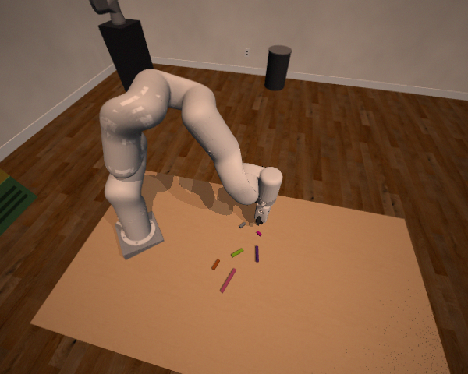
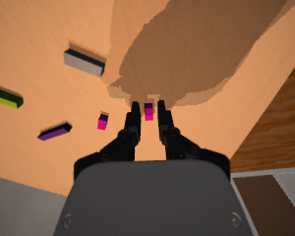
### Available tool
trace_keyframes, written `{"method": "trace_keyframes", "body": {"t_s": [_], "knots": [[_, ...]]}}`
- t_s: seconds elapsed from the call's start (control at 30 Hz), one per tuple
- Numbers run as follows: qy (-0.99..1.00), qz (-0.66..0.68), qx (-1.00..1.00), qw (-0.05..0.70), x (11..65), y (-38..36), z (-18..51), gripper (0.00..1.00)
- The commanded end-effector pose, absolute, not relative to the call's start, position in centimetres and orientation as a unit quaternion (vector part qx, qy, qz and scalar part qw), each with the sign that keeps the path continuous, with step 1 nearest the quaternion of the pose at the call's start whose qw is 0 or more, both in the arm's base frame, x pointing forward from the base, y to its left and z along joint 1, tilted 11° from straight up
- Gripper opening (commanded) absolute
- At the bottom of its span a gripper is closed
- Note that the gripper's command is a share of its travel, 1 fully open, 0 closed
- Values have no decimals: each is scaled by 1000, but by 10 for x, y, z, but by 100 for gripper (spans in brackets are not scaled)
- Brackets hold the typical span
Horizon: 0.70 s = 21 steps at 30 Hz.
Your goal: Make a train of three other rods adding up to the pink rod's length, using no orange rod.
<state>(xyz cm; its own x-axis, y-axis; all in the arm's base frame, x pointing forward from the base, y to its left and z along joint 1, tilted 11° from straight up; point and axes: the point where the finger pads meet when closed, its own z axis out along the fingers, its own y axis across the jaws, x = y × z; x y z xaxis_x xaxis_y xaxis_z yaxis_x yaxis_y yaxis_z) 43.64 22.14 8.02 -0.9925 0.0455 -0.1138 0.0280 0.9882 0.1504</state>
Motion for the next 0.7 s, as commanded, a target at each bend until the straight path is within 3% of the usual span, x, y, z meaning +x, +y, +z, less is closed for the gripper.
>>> {"method": "trace_keyframes", "body": {"t_s": [0.0,0.23,0.27,0.67], "knots": [[995,75,18,60,438,222,82,24],[995,75,18,60,438,222,82,24],[995,75,18,60,438,222,82,4],[995,75,18,60,438,222,82,4]]}}
